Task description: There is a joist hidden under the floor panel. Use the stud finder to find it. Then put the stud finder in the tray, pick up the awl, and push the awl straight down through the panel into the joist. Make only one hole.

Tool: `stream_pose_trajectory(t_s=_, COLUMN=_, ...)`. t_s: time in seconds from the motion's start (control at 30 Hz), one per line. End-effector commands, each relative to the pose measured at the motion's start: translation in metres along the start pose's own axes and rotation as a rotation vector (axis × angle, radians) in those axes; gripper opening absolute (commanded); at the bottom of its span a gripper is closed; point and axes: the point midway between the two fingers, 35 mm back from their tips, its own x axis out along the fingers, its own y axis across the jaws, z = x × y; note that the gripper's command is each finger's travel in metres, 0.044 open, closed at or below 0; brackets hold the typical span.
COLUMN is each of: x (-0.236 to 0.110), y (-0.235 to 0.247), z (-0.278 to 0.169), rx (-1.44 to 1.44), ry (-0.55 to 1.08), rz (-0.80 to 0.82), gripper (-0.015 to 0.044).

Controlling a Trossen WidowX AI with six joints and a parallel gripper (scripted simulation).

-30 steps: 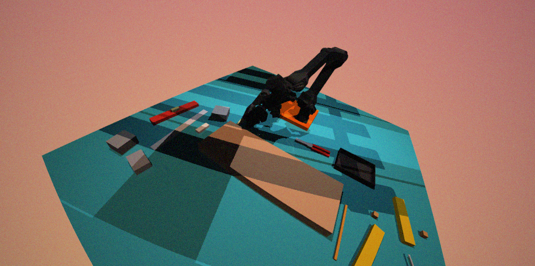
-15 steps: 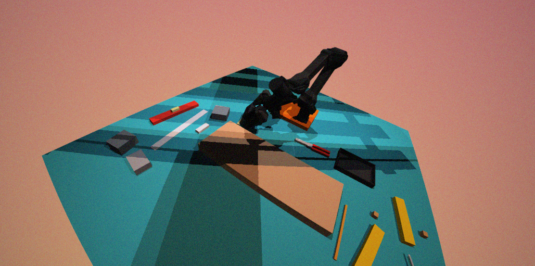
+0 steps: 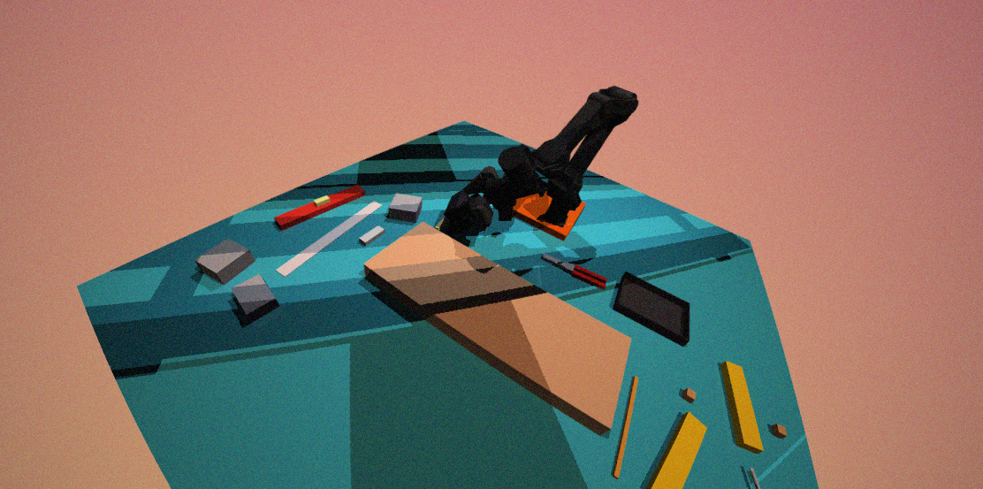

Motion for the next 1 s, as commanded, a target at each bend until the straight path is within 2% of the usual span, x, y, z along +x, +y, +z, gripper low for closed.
stream_pose_trajectory(t_s=0.0, x=0.0, y=-0.001, z=-0.003, rx=0.002, ry=0.031, rz=0.002, gripper=0.0)
stream_pose_trajectory(t_s=0.57, x=-0.001, y=0.001, z=0.002, rx=0.001, ry=0.077, rz=0.0, gripper=0.0)
stream_pose_trajectory(t_s=0.97, x=-0.023, y=0.001, z=-0.012, rx=0.007, ry=0.143, rz=-0.001, gripper=0.0)
